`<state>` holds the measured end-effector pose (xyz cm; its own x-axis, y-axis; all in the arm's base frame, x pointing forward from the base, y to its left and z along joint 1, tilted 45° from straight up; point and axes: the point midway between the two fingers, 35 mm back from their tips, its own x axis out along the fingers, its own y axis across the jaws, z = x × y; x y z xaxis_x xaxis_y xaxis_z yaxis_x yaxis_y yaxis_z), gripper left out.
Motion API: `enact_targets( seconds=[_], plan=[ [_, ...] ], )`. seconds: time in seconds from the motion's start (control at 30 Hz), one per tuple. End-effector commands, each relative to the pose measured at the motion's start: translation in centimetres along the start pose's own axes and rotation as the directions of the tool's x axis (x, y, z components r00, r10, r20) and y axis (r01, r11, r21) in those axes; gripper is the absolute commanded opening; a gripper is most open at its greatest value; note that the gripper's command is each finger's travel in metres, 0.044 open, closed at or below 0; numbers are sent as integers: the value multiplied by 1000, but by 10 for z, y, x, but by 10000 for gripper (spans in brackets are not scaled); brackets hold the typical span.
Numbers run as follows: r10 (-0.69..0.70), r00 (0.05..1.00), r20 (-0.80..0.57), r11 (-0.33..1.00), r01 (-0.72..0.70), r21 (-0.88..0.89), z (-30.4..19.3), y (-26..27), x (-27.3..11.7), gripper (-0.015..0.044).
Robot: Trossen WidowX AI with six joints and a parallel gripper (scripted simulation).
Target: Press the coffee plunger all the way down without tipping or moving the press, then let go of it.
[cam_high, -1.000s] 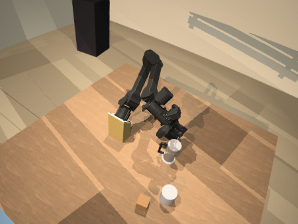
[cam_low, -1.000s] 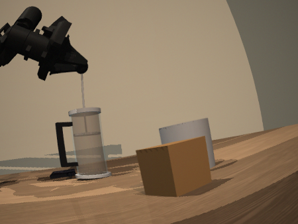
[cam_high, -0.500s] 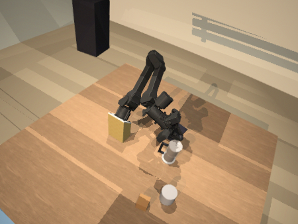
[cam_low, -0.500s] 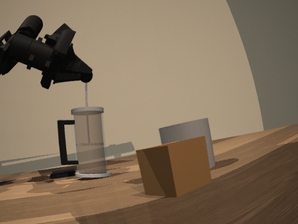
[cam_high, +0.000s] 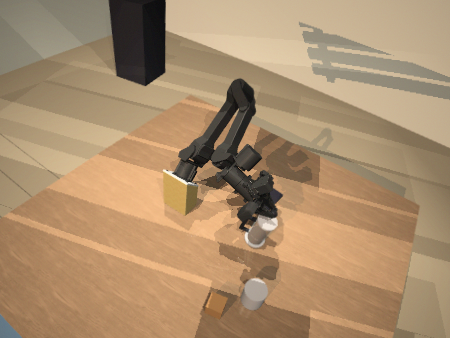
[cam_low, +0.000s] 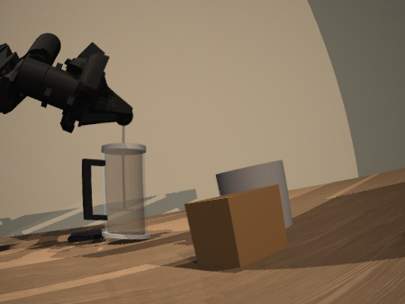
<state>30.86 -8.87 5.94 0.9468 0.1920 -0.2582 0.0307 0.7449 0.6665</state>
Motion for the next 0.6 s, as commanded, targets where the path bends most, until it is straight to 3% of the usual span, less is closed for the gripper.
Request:
enact_targets(
  seconds=[0.0,0.57],
  plan=[
    [9,998,-55,999,-7,41,-20,2,6,116],
    [10,998,-55,999,-8,41,-17,-1,8,116]
  ],
)
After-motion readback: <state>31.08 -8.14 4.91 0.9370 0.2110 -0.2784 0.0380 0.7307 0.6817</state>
